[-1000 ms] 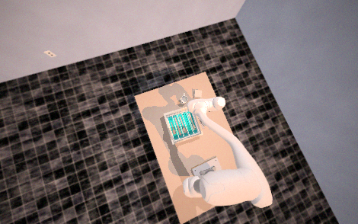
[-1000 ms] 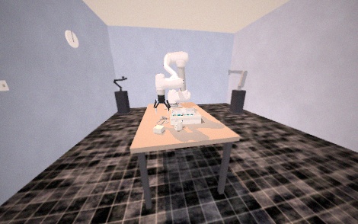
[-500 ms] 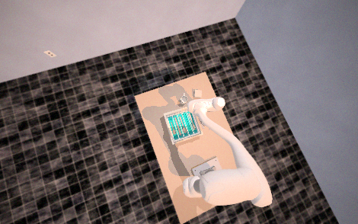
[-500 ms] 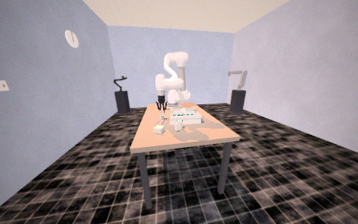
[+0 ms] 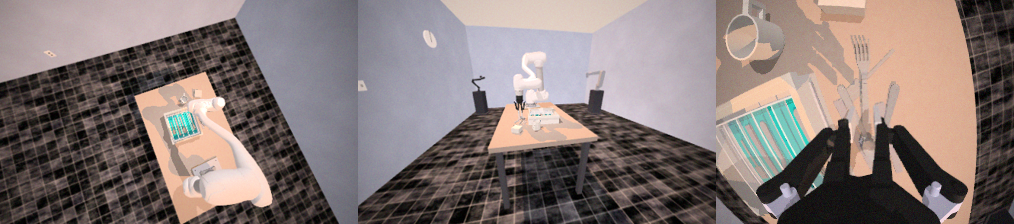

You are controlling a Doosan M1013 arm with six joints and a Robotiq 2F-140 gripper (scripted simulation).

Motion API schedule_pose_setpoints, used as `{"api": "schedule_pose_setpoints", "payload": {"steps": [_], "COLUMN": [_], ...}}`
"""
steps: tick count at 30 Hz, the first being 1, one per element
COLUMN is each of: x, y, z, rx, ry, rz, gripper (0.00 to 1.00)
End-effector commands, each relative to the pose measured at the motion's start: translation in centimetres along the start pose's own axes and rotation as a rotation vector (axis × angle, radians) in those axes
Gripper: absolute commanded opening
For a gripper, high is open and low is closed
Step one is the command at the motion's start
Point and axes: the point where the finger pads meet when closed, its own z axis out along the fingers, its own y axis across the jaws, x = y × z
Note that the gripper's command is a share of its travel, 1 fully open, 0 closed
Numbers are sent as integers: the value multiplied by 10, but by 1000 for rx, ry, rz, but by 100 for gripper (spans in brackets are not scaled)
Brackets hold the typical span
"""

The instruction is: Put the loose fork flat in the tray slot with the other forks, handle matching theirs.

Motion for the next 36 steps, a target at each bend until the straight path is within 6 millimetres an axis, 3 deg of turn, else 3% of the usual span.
{"api": "schedule_pose_setpoints", "payload": {"steps": [1,22,36], "x": [0,0,0], "y": [0,0,0], "z": [0,6,26], "rx": [0,0,0], "ry": [0,0,0], "rz": [0,0,0], "gripper": [19,19,19]}}
